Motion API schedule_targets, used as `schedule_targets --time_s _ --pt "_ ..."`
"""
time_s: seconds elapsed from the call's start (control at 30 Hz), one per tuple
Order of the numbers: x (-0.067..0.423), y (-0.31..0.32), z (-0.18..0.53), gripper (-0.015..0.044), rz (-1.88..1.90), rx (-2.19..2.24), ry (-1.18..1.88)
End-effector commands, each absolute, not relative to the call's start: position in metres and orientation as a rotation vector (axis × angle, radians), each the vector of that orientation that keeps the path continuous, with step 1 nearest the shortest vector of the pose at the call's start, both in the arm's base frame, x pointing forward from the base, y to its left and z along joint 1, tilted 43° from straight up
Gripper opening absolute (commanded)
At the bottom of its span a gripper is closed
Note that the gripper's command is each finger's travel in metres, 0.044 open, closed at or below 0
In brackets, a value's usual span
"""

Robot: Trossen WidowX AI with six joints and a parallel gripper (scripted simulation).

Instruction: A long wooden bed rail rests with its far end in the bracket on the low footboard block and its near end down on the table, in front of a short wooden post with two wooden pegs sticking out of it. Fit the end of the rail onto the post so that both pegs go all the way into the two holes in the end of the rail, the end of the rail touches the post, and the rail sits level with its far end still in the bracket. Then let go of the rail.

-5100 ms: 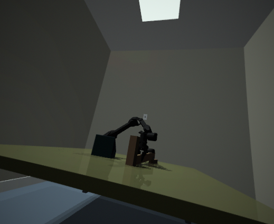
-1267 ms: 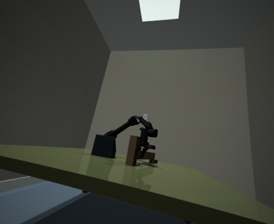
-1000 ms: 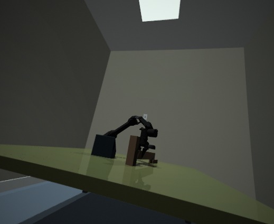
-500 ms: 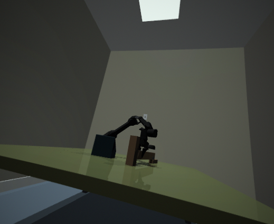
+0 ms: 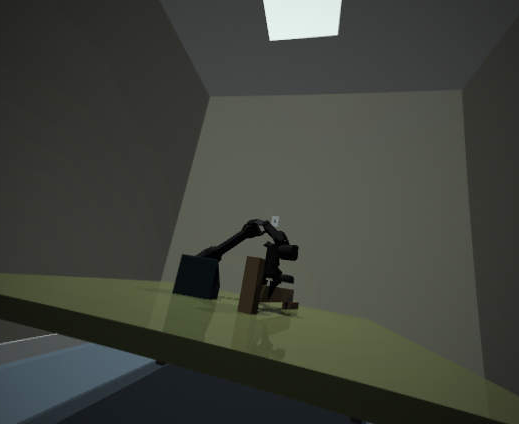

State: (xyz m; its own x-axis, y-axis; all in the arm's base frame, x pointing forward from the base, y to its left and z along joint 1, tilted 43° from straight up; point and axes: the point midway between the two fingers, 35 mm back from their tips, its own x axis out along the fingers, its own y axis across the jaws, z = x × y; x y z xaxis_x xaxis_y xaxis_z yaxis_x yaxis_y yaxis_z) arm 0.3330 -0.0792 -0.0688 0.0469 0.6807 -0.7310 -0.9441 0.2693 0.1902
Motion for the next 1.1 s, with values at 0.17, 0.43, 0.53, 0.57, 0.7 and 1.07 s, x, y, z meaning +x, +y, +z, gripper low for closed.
schedule_targets --time_s 0.17,0.43,0.53,0.57,0.7,1.07 --pt "0.3353 -0.0812 -0.0642 0.0 1.28 -0.397 0.836" --pt "0.3357 -0.0821 -0.0634 0.0 1.28 -0.397 0.836" --pt "0.3358 -0.0825 -0.0631 0.0 1.28 -0.397 0.836" --pt "0.3358 -0.0826 -0.063 0.0 1.28 -0.397 0.836" --pt "0.3357 -0.0832 -0.0633 0.0 1.28 -0.397 0.836" --pt "0.335 -0.0851 -0.0644 0.0 1.28 -0.397 0.836"
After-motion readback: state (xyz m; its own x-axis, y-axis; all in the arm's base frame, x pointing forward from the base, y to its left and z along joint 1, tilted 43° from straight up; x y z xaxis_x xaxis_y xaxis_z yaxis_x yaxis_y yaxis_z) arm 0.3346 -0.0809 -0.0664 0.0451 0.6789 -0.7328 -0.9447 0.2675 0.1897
